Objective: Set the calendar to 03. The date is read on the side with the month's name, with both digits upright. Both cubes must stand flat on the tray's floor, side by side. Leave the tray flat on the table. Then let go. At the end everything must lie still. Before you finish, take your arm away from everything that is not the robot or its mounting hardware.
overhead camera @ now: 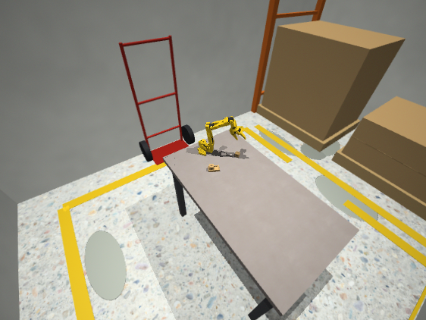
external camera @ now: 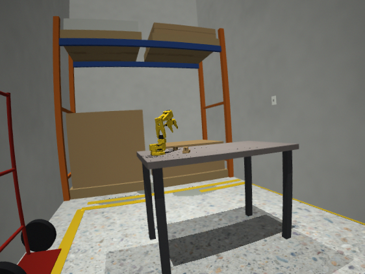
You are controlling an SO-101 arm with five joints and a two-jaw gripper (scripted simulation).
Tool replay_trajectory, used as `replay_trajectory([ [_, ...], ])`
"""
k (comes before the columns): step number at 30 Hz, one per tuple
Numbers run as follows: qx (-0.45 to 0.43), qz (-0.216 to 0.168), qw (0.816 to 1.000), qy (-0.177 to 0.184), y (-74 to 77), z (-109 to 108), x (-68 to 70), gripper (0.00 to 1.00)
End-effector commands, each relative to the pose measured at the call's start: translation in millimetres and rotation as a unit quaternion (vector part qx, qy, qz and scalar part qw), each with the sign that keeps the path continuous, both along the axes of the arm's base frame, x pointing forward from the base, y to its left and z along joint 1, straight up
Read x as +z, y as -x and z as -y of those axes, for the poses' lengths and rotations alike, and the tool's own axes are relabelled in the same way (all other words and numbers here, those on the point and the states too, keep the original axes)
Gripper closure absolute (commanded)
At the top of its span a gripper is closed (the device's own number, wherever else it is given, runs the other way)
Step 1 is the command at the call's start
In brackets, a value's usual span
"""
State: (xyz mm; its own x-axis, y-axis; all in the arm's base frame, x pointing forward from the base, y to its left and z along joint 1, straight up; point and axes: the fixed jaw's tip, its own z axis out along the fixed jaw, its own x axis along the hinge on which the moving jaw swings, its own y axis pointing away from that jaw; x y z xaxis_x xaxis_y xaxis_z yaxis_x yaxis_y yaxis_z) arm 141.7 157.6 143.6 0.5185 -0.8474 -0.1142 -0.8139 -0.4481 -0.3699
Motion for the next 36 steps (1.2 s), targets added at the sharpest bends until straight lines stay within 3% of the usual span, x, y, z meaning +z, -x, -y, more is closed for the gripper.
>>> replay_trajectory([
  [1,0.004,0.04,0.998,-0.045,2.8,1.0,23.2,0.65],
  [19,0.017,0.055,0.997,-0.05,3.2,2.4,28.1,0.65],
  [27,0.052,0.069,0.996,-0.037,1.5,3.0,27.5,0.65],
  [36,0.15,0.108,0.983,0.0,-3.6,4.8,25.7,0.65],
])
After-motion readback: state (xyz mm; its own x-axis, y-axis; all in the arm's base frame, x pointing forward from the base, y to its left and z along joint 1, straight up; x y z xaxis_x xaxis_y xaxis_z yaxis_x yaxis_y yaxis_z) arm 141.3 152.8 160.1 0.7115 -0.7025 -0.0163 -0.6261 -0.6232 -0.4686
